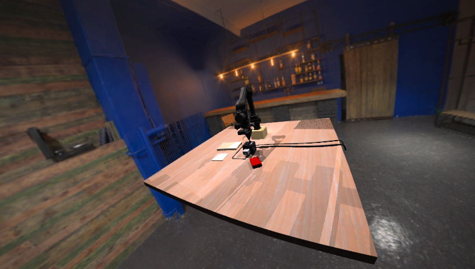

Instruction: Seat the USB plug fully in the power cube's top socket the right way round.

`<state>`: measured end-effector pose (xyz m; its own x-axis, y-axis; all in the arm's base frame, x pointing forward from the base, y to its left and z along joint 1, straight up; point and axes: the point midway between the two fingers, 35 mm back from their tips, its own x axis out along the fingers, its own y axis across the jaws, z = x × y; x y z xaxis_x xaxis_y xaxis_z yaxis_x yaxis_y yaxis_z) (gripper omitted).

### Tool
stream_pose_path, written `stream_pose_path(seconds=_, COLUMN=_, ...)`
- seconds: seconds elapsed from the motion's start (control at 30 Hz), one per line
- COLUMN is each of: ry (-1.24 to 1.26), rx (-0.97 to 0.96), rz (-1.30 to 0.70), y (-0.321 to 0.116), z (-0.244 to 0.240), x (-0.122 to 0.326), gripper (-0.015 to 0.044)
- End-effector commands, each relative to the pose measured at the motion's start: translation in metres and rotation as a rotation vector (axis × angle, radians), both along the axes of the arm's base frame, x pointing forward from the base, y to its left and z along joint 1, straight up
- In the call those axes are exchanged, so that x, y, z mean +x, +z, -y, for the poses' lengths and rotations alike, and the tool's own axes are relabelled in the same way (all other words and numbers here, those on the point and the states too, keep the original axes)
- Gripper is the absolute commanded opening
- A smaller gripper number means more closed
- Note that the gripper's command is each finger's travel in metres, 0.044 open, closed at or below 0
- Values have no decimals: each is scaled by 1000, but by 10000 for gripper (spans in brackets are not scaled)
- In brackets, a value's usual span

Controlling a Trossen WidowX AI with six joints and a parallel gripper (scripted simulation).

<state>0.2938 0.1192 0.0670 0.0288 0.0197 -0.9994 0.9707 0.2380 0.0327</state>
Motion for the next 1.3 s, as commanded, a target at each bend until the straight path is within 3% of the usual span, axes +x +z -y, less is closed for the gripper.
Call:
stream_pose_path(seconds=0.0, ry=0, rx=0, rz=1, y=0, z=0, x=0, gripper=0)
stream_pose_path(seconds=1.27, ry=0, rx=0, rz=0, y=15, z=0, x=0, gripper=0)
